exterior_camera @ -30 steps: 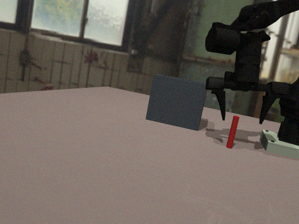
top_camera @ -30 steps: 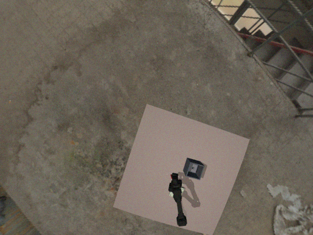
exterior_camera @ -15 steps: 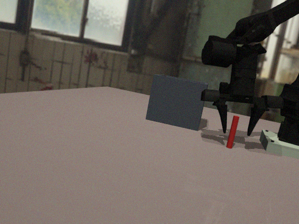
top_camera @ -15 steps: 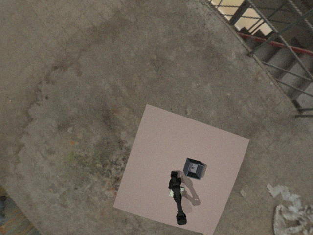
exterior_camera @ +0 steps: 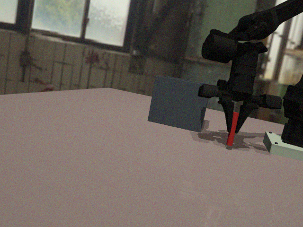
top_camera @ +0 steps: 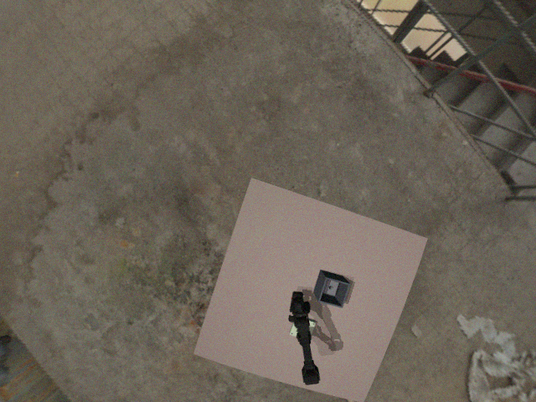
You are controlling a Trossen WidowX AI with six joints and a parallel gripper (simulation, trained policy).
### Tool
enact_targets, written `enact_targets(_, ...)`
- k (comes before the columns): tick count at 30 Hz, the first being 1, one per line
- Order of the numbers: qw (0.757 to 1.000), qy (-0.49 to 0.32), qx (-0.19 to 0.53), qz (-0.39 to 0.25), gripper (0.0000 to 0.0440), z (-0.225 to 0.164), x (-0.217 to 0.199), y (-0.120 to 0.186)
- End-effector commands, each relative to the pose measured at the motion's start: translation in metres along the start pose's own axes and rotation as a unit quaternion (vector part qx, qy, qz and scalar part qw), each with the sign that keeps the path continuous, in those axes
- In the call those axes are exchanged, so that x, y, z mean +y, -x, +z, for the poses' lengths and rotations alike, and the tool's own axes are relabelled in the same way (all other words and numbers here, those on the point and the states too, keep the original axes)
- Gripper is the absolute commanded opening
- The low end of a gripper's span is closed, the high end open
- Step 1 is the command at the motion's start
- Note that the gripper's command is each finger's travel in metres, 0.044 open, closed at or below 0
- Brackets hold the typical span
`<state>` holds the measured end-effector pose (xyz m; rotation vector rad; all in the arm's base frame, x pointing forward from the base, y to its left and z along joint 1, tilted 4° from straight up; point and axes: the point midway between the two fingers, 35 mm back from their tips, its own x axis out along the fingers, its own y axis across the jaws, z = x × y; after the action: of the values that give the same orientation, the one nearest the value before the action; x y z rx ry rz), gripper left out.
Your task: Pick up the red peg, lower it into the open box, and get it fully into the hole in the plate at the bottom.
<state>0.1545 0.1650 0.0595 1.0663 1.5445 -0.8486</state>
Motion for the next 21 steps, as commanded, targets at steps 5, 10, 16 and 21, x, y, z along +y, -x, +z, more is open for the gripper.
enact_targets(5, 0.998, 0.012, 0.029, 0.049, 0.0000, -0.012, 0.018, 0.031)
enact_targets(10, 0.996, 0.023, 0.035, 0.082, 0.0000, -0.015, 0.027, 0.055)
enact_targets(16, 0.992, 0.036, 0.029, 0.122, 0.0000, -0.009, 0.035, 0.087)
enact_targets(21, 0.987, 0.040, 0.014, 0.153, 0.0000, 0.001, 0.042, 0.113)
